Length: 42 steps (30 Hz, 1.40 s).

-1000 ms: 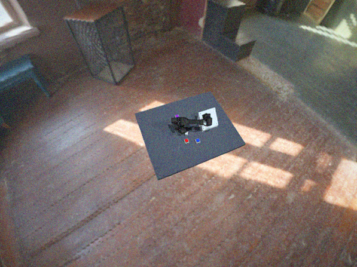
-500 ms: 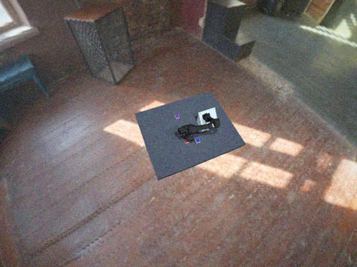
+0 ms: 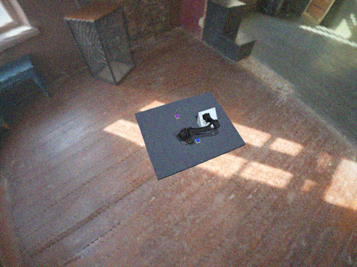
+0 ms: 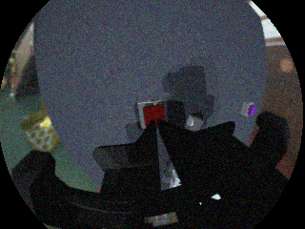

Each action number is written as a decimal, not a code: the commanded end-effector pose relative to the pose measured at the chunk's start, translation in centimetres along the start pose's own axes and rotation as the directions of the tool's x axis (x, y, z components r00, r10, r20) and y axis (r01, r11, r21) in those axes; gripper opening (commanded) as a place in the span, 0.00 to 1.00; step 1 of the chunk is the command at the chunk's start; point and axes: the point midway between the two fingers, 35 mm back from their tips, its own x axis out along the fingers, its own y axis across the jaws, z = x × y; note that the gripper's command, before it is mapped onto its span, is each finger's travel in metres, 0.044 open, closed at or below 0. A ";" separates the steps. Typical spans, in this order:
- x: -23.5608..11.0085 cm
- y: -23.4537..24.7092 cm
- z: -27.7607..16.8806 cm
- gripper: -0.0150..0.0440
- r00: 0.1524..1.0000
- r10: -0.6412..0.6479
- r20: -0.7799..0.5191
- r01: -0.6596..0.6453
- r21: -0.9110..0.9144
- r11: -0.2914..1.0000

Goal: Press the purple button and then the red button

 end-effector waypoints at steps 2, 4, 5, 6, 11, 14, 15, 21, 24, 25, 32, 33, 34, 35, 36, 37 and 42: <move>1.0 -0.2 -0.2 0.29 1.000 -0.004 -0.006 0.004 0.010 1.000; 1.3 -0.2 -0.2 0.29 1.000 -0.004 -0.006 0.004 0.010 1.000; 1.4 -0.2 -0.2 0.29 1.000 -0.004 -0.006 0.004 0.010 1.000; 1.6 -0.2 -0.2 0.29 1.000 -0.004 -0.006 0.004 0.010 1.000; 2.4 -0.2 -0.2 0.29 1.000 -0.003 -0.006 0.003 0.011 1.000; 2.7 -0.2 -0.2 0.29 1.000 -0.003 -0.006 0.003 0.011 1.000; 2.8 -0.2 -0.2 0.29 1.000 -0.003 -0.006 0.003 0.011 1.000; 2.8 -0.2 -0.2 0.29 1.000 -0.003 -0.006 0.003 0.011 1.000; 2.8 -0.2 -0.2 0.29 1.000 -0.003 -0.006 0.003 0.011 1.000; 2.8 -0.2 -0.2 0.29 1.000 -0.003 -0.006 0.003 0.011 1.000; 2.8 -0.2 -0.2 0.29 1.000 -0.003 -0.006 0.003 0.011 1.000; 2.8 -0.2 -0.2 0.29 1.000 -0.003 -0.006 0.003 0.011 1.000; 2.8 -0.2 -0.2 0.29 1.000 -0.003 -0.006 0.003 0.011 1.000; 2.4 -0.1 -0.1 0.29 1.000 0.001 -0.003 -0.001 0.003 1.000; 1.6 -0.1 -0.1 0.29 1.000 -0.001 -0.004 0.001 0.005 1.000; 0.5 -0.2 -0.1 0.29 1.000 -0.003 -0.005 0.003 0.008 1.000; -0.6 -0.2 -0.2 0.29 1.000 -0.004 -0.006 0.004 0.011 1.000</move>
